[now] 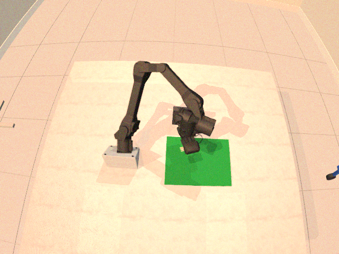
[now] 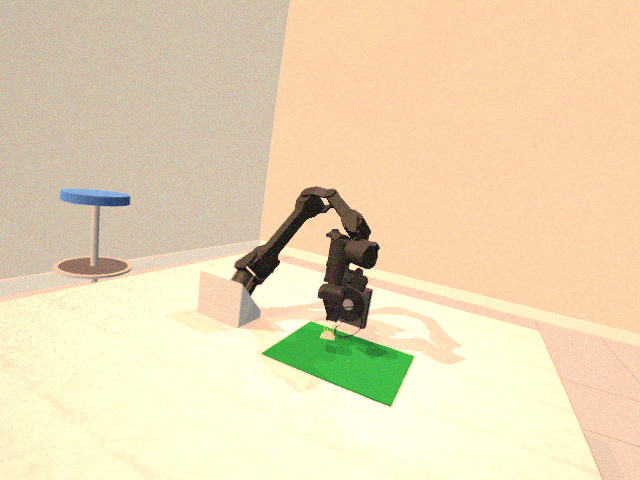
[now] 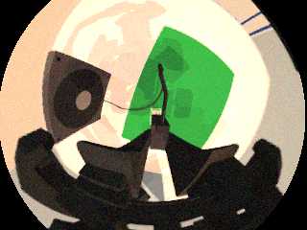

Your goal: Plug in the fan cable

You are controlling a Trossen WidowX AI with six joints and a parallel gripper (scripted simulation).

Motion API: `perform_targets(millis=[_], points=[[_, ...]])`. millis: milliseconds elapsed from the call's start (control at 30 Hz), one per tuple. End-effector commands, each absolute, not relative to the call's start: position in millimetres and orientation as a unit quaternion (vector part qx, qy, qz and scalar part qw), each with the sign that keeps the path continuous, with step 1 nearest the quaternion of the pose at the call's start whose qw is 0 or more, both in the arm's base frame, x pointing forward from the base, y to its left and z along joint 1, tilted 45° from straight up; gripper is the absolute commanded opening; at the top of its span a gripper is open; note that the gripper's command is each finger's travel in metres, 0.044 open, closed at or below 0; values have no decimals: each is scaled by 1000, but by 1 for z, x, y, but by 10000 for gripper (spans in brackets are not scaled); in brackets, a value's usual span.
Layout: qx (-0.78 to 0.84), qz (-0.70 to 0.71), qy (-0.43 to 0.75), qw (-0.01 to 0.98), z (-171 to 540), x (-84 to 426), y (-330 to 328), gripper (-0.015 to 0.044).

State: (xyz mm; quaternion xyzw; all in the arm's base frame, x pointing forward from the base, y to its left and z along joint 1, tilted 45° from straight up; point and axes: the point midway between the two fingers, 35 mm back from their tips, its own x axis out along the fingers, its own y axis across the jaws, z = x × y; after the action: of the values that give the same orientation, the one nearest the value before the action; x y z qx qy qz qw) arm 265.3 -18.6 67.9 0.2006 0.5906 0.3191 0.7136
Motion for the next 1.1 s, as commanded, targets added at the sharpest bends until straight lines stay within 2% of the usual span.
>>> perform_targets(millis=[0,1067], points=[[201,320,589,714,69,264,-19,0],[202,320,589,714,52,266,-4,0]])
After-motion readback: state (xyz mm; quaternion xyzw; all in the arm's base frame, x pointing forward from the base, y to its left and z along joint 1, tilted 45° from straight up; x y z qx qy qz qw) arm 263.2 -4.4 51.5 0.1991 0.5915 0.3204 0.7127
